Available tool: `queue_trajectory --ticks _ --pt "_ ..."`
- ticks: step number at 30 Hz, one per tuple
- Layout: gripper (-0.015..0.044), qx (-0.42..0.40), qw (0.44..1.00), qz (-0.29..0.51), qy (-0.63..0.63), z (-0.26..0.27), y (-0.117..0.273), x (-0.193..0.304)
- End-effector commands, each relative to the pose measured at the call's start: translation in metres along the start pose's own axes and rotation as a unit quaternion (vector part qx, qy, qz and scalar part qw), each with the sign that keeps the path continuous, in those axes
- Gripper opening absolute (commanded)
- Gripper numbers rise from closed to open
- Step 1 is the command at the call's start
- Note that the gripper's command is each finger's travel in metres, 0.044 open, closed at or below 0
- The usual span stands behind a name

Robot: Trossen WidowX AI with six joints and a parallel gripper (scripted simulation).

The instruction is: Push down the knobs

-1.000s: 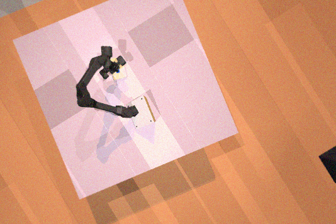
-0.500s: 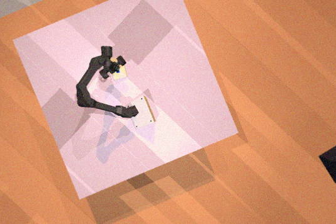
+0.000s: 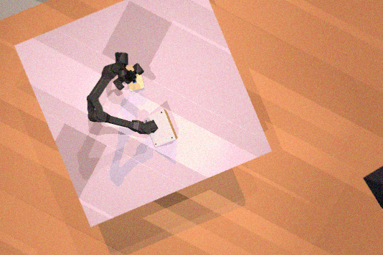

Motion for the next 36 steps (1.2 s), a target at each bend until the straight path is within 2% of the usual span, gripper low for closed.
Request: queue_trajectory --ticks 1,19,27,31,35,36 --pt "0.0 -0.007 1.0 0.007 0.007 0.0 -0.007 -0.003" --pt "0.0 -0.007 1.0 0.007 0.007 0.0 0.021 -0.003" --pt "0.021 -0.009 1.0 0.009 0.005 0.001 0.016 -0.003" --pt "0.0105 0.001 1.0 -0.029 0.005 -0.018 0.024 -0.011" --pt "0.0 0.0 0.998 -0.034 -0.055 -0.021 0.028 -0.015" --pt "0.0 0.0 0.997 -0.034 -0.072 -0.02 0.029 -0.015"
Point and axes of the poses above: the point midway between the two fingers, 35 mm back from their tips, its own y axis back along the fingers, its own z axis across the jaws, x = y × z, the point moved 6 cm from there along y, back along the fingers, and after that the axes turned 2 degrees about -y, right-handed, at the moved point
